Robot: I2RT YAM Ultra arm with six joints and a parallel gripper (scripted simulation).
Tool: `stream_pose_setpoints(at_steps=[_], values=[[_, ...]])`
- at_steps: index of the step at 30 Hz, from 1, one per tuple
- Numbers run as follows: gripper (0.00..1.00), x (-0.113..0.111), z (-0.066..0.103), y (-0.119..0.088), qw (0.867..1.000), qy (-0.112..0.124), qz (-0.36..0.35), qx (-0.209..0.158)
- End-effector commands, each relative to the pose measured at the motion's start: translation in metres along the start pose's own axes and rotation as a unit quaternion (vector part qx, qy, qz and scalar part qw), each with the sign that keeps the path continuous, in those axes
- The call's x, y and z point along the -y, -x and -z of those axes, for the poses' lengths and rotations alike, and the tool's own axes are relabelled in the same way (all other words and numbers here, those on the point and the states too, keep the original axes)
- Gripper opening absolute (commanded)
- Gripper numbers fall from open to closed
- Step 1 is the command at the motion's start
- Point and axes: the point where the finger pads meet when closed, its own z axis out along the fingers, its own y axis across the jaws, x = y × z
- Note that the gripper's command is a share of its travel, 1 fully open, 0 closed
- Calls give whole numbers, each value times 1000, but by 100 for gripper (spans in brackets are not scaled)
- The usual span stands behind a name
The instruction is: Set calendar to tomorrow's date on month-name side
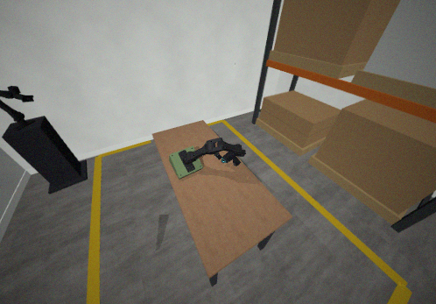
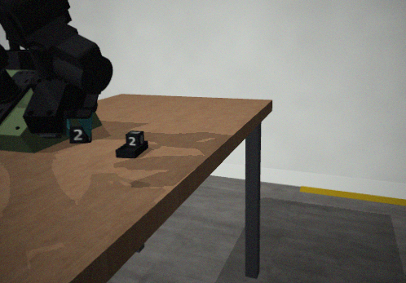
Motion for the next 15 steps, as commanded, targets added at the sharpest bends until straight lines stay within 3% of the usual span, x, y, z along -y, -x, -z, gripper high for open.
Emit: stream_pose_setpoints(at_steps=[1, 7, 15], values=[[27, -2, 10, -6, 1000, 9, 10, -24], [27, -2, 10, -5, 994, 10, 9, -106], [27, -2, 10, -5, 993, 10, 9, -113]])
